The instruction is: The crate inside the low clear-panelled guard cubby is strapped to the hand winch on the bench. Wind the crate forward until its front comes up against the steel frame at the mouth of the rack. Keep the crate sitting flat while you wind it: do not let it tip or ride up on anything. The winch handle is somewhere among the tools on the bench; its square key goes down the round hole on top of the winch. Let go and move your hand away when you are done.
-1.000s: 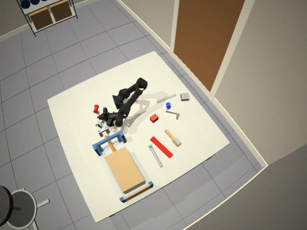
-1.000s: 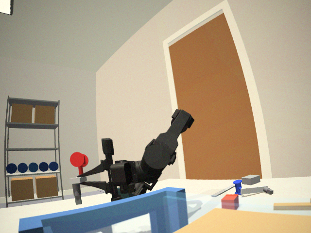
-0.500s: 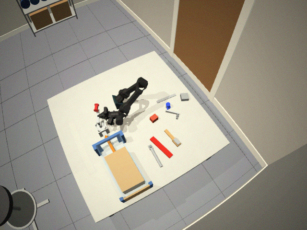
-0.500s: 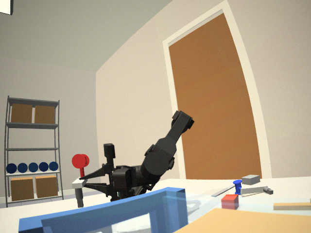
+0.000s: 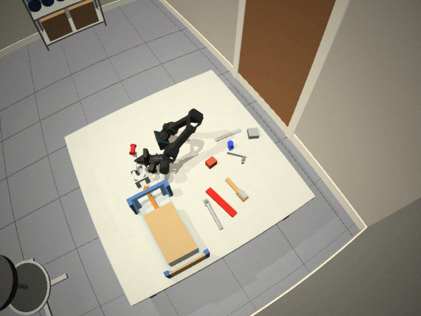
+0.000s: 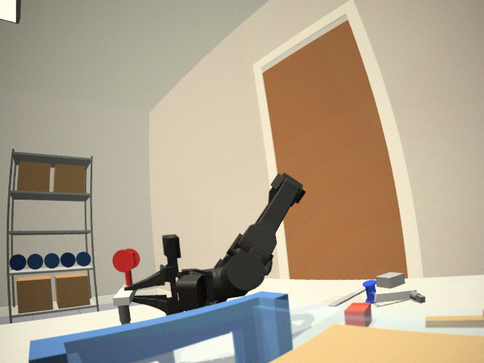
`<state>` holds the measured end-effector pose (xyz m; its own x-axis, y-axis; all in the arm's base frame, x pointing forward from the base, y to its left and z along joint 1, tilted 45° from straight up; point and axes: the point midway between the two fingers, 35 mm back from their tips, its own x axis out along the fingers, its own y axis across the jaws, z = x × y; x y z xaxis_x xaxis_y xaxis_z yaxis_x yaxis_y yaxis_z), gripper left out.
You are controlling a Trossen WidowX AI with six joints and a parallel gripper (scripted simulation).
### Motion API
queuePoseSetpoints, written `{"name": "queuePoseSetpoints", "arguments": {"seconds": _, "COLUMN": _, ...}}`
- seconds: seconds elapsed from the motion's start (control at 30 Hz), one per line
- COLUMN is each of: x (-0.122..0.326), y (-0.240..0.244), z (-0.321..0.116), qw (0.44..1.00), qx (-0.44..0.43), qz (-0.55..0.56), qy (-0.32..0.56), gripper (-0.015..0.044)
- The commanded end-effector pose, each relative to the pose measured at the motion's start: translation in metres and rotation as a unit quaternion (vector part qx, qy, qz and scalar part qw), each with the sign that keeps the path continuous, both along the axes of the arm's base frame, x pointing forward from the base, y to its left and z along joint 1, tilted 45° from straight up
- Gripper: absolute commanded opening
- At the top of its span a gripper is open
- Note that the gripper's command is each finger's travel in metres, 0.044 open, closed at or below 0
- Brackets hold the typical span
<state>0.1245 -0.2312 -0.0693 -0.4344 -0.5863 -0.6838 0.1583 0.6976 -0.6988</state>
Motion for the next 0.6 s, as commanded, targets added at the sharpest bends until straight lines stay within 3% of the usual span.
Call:
{"name": "queuePoseSetpoints", "arguments": {"seconds": 0.0, "x": 0.0006, "y": 0.0023, "z": -0.002, "qw": 1.0, "qx": -0.007, "qz": -0.001, "qy": 0.001, "gripper": 0.0}}
{"name": "queuePoseSetpoints", "arguments": {"seconds": 0.57, "x": 0.0042, "y": 0.0062, "z": -0.0013, "qw": 1.0, "qx": -0.007, "qz": -0.001, "qy": 0.0, "gripper": 0.0}}
